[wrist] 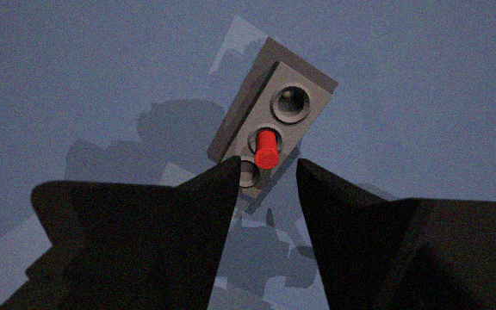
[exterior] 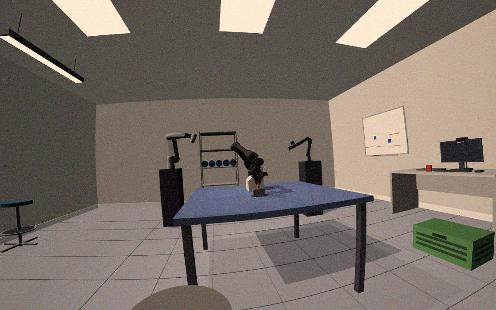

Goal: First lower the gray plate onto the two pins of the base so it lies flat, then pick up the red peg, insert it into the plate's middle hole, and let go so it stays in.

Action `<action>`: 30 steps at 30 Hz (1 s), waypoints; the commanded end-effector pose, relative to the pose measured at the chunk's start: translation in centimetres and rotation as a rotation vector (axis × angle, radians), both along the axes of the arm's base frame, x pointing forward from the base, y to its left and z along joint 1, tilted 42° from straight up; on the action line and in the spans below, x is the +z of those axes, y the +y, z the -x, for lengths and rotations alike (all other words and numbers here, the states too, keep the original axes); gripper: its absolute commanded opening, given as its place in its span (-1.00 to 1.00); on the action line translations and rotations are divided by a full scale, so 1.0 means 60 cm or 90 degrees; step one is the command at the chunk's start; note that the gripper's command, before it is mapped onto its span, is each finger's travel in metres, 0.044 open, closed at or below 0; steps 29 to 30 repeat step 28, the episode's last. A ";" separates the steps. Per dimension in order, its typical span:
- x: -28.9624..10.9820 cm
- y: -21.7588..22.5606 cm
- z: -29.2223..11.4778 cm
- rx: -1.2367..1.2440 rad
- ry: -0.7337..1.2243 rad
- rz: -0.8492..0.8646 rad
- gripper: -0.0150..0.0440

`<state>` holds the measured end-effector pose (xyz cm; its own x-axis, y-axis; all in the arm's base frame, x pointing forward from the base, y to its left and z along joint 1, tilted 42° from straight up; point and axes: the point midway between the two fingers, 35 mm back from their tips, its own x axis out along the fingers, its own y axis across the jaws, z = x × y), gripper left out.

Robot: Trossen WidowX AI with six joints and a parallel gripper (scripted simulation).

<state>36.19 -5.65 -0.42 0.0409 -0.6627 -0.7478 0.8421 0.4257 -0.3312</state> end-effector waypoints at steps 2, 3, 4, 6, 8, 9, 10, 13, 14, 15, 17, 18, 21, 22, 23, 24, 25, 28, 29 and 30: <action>0.003 0.003 0.000 0.001 0.001 0.003 0.02; 0.004 0.005 0.000 0.001 0.002 0.003 0.02; 0.005 0.006 0.001 0.002 0.002 0.004 0.02; 0.006 0.008 0.001 0.002 0.002 0.004 0.02; 0.007 0.010 0.002 0.002 0.002 0.004 0.02; 0.008 0.011 0.002 0.002 0.002 0.004 0.02; 0.009 0.012 0.002 0.002 0.002 0.004 0.02; 0.011 0.015 0.003 0.002 0.002 0.004 0.02; 0.012 0.016 0.003 0.002 0.002 0.004 0.02; 0.012 0.017 0.004 0.002 0.002 0.004 0.02; 0.014 0.019 0.004 0.002 0.002 0.004 0.02; 0.014 0.020 0.004 0.002 0.002 0.004 0.02; 0.017 0.023 0.005 0.002 0.002 0.004 0.02; 0.017 0.024 0.005 0.002 0.002 0.004 0.02; 0.018 0.025 0.005 0.002 0.002 0.004 0.02; 0.019 0.026 0.006 0.002 0.003 0.004 0.02; 0.020 0.027 0.006 0.002 0.003 0.004 0.02; 0.022 0.030 0.006 0.002 0.003 0.003 0.02; 0.022 0.030 0.006 0.002 0.003 0.003 0.02; 0.022 0.030 0.006 0.002 0.003 0.003 0.02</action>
